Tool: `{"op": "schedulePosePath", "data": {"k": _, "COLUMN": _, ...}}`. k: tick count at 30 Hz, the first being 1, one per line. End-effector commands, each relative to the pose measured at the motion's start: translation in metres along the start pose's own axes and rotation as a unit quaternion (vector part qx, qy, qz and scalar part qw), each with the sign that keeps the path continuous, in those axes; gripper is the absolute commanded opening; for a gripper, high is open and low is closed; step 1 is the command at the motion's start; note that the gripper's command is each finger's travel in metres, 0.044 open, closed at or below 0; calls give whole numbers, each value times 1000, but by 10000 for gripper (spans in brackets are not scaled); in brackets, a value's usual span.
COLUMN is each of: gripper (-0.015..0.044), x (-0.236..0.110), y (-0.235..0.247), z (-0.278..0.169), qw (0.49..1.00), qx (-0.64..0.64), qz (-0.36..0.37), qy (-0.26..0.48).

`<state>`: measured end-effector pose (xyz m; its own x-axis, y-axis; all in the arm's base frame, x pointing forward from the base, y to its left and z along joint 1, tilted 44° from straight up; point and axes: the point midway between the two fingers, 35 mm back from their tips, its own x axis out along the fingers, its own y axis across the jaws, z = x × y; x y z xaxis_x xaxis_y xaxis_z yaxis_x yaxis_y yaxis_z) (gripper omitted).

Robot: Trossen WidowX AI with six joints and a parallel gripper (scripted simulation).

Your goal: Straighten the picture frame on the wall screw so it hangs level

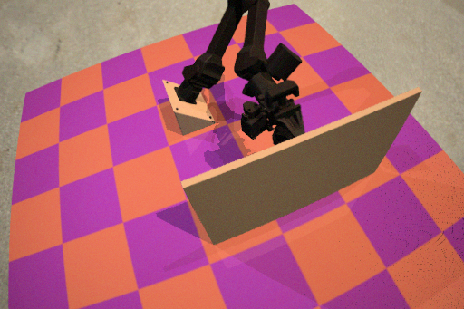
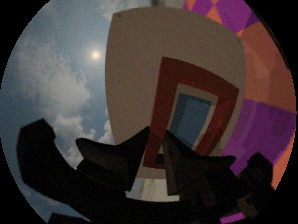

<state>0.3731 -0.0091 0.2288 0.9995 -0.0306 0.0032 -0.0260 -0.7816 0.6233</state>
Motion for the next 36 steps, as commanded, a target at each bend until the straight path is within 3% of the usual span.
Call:
{"op": "schedulePosePath", "data": {"k": 1, "gripper": 0, "x": 0, "y": 0, "z": 0, "qw": 1000, "qx": 0, "qz": 0, "qy": 0}}
{"op": "schedulePosePath", "data": {"k": 36, "gripper": 0, "x": 0, "y": 0, "z": 0, "qw": 997, "qx": -76, "qz": 0, "qy": -1}}
